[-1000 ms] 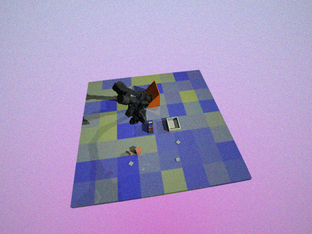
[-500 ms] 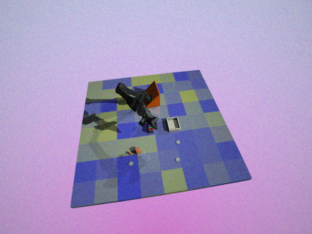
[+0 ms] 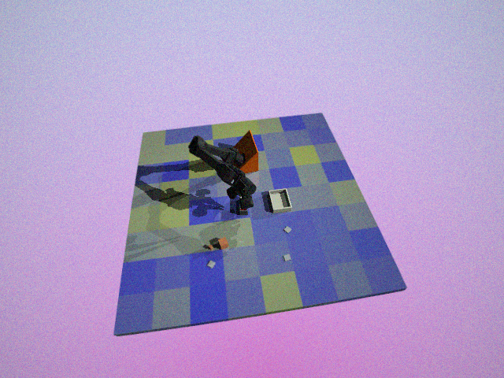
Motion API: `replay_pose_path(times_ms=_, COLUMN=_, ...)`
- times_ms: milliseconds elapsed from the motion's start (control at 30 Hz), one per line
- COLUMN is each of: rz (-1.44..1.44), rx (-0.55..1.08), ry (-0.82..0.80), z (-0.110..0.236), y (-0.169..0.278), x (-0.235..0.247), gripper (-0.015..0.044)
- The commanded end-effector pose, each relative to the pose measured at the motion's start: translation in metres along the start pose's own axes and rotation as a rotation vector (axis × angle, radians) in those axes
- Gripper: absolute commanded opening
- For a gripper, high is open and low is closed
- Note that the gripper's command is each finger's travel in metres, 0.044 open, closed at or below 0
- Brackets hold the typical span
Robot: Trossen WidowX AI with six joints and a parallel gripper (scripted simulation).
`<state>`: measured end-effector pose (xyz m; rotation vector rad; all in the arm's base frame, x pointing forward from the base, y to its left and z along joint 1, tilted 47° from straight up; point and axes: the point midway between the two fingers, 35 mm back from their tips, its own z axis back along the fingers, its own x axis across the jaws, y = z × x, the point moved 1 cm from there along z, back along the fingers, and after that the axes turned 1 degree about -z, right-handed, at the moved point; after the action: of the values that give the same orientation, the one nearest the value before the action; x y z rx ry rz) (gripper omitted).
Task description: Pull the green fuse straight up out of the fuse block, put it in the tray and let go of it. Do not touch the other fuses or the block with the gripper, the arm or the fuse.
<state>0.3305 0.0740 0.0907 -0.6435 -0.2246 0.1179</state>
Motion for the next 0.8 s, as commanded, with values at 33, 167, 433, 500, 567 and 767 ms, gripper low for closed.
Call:
replay_pose_path(times_ms=33, rz=-0.129, rx=-0.160, ry=0.123, z=-0.019, y=-0.013, x=-0.039, gripper=0.0066)
replay_pose_path(times_ms=167, rz=-0.129, rx=-0.160, ry=0.123, z=-0.019, y=-0.017, x=-0.033, gripper=0.0066)
replay_pose_path(times_ms=433, rz=-0.129, rx=-0.160, ry=0.123, z=-0.022, y=-0.018, x=-0.034, gripper=0.0066)
replay_pose_path(times_ms=500, rz=-0.129, rx=-0.160, ry=0.123, z=-0.024, y=-0.018, x=-0.034, gripper=0.0066)
replay_pose_path(times_ms=567, rz=-0.129, rx=-0.160, ry=0.123, z=-0.026, y=-0.018, x=-0.034, gripper=0.0066)
replay_pose_path(times_ms=767, rz=-0.129, rx=-0.160, ry=0.122, z=-0.031, y=-0.019, x=-0.035, gripper=0.0066)
